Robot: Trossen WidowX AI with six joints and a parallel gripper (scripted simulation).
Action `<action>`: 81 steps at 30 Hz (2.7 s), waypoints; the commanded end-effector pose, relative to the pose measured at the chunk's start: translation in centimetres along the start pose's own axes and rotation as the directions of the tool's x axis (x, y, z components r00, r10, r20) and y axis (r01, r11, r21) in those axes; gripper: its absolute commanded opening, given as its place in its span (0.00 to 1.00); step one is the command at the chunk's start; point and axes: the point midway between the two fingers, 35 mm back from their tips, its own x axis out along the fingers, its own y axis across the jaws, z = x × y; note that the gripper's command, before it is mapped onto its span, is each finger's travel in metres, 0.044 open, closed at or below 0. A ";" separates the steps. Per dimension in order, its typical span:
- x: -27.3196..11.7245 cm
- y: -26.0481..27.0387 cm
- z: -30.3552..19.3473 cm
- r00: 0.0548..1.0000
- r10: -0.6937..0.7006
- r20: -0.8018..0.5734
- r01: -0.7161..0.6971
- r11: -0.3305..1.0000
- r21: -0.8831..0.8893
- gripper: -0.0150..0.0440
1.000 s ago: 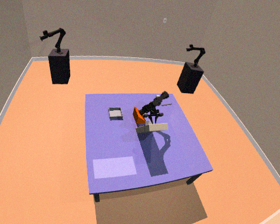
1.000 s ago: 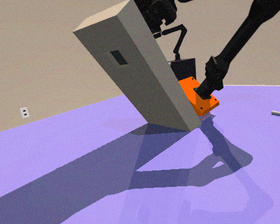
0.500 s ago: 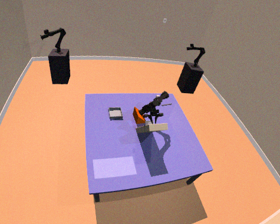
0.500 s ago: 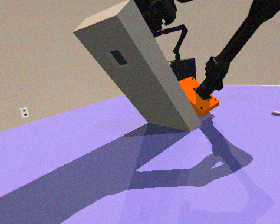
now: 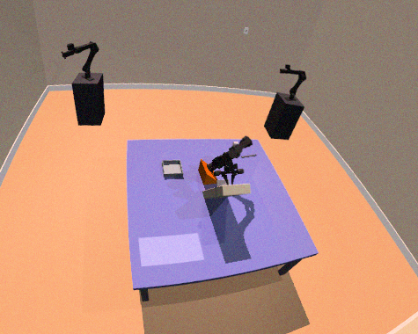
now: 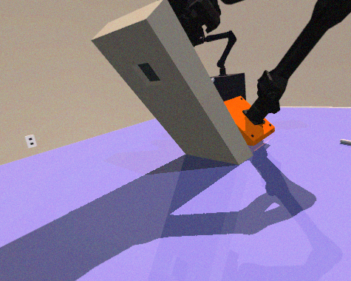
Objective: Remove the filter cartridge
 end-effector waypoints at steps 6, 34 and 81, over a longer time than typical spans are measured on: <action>0.3 -0.1 0.0 1.000 -0.005 0.001 0.005 1.000 0.002 0.44; 1.5 -0.1 0.0 1.000 -0.004 0.002 0.004 1.000 0.002 0.44; 2.0 -0.1 0.0 1.000 -0.004 0.002 0.001 0.568 0.823 0.25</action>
